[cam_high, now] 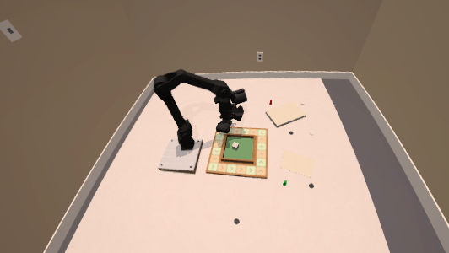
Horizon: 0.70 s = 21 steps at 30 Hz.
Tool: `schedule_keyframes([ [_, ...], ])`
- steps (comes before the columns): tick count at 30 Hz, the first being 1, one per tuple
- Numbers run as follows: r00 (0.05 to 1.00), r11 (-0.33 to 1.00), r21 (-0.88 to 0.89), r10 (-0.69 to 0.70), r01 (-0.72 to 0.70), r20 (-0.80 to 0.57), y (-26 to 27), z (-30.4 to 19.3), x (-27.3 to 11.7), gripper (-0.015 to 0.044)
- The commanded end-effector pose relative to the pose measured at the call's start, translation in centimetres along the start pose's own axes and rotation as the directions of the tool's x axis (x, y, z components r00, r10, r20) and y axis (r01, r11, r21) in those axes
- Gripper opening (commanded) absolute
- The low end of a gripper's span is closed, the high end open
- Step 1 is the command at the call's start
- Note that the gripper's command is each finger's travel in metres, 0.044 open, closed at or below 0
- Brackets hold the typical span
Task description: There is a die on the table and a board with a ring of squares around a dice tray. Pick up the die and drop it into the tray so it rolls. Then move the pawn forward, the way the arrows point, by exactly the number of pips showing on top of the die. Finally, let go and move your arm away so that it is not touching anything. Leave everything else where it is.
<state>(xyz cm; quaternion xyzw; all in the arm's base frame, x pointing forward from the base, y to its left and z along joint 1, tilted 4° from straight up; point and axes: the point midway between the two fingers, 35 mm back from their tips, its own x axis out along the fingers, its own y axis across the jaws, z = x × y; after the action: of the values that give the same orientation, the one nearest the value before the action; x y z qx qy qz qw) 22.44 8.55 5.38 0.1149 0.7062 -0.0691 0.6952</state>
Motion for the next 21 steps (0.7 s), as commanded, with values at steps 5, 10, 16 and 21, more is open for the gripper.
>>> schedule_keyframes([
  [5, 1.000, 1.000, 0.003, 0.005, -0.005, 0.000, 0.1, 0.0, 0.9, 0.0000],
  [10, 1.000, 1.000, 0.003, 0.005, -0.005, 0.000, 0.1, 0.0, 1.7, 0.0000],
  [16, 1.000, 1.000, 0.000, 0.004, -0.004, 0.006, 0.1, 0.1, 1.5, 0.0079],
  [21, 1.000, 1.000, 0.000, 0.004, -0.004, 0.006, 0.1, 0.1, 1.5, 0.0210],
])
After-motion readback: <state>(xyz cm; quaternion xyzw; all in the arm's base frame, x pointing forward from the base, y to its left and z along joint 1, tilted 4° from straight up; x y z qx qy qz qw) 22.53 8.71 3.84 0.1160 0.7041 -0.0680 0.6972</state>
